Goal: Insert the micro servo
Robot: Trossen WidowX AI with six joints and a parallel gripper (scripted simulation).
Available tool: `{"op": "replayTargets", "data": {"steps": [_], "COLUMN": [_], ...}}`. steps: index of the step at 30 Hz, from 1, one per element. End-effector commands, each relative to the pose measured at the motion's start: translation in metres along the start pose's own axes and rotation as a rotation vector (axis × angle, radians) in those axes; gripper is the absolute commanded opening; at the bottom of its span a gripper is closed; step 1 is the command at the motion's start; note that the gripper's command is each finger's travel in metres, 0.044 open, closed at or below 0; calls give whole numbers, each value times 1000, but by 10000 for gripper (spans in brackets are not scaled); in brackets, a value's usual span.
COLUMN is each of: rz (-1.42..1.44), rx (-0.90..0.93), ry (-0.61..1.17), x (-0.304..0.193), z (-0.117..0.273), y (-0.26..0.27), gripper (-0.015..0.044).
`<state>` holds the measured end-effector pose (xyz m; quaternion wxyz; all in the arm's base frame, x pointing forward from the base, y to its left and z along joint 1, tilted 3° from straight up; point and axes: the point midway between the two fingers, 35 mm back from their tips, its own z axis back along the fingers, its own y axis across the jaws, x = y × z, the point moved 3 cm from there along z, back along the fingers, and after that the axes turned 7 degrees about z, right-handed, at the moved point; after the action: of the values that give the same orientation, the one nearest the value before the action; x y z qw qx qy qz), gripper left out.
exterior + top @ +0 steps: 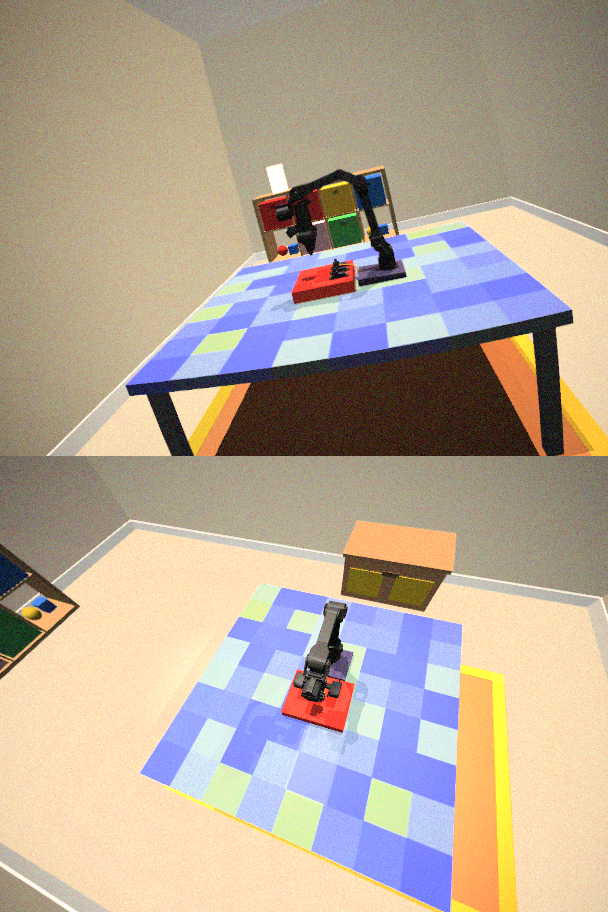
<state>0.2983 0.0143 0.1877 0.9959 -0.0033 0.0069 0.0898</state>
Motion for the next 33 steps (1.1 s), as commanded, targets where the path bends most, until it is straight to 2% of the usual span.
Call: {"op": "replayTargets", "data": {"steps": [1,8,33], "rz": [-3,-2,-2], "rx": [1,4,4], "ry": [4,25,25], "x": [4,-1,-1], "z": [8,40,40], "y": [0,0,0], "gripper": [440,440,440]}}
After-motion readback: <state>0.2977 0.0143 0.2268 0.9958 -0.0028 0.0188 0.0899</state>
